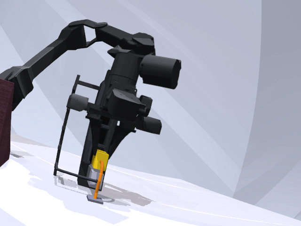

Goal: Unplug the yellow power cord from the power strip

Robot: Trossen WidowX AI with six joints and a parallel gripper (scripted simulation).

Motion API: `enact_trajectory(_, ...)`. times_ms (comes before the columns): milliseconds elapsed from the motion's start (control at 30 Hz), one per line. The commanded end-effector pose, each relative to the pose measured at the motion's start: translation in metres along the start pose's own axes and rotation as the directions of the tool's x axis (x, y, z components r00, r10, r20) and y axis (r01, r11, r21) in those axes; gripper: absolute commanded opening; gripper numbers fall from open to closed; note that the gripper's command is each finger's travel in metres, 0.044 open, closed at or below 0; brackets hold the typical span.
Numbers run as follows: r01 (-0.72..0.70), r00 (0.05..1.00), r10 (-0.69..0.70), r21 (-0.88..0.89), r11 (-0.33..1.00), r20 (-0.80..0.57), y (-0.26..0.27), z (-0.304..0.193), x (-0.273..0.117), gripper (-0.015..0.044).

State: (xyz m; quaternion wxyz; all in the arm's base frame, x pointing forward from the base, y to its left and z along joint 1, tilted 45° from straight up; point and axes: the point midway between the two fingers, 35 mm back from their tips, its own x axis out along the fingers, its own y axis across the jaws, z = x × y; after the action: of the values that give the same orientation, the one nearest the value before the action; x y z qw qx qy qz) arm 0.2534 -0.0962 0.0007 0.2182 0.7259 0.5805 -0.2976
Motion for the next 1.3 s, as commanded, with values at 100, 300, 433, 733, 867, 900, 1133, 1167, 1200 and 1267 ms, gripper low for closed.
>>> enact_trajectory(100, -0.007, 0.999, 0.007, 0.001, 1.0, 0.041, 0.003, 0.025, -0.006, 0.0)
enact_trajectory(300, -0.007, 0.999, 0.007, 0.002, 1.0, 0.042, 0.003, 0.035, -0.008, 0.0)
enact_trajectory(433, -0.007, 0.999, 0.007, 0.002, 1.0, 0.042, 0.003, 0.041, -0.009, 0.0)
enact_trajectory(733, -0.007, 0.999, 0.007, 0.003, 1.0, 0.042, 0.001, 0.056, -0.012, 0.0)
enact_trajectory(867, -0.006, 0.999, 0.006, 0.003, 1.0, 0.041, 0.0, 0.059, -0.012, 0.0026)
enact_trajectory(900, -0.006, 0.999, 0.006, 0.004, 1.0, 0.04, 0.0, 0.056, -0.01, 0.0053)
enact_trajectory(1133, -0.006, 0.999, 0.006, 0.004, 1.0, 0.037, -0.001, 0.05, -0.006, 0.0236)
enact_trajectory(1167, -0.006, 0.999, 0.006, 0.004, 1.0, 0.037, -0.001, 0.05, -0.006, 0.0263)
enact_trajectory(1200, -0.006, 0.999, 0.006, 0.004, 1.0, 0.037, -0.001, 0.05, -0.006, 0.0289)
enact_trajectory(1267, -0.006, 0.999, 0.006, 0.004, 1.0, 0.037, -0.001, 0.05, -0.006, 0.0341)
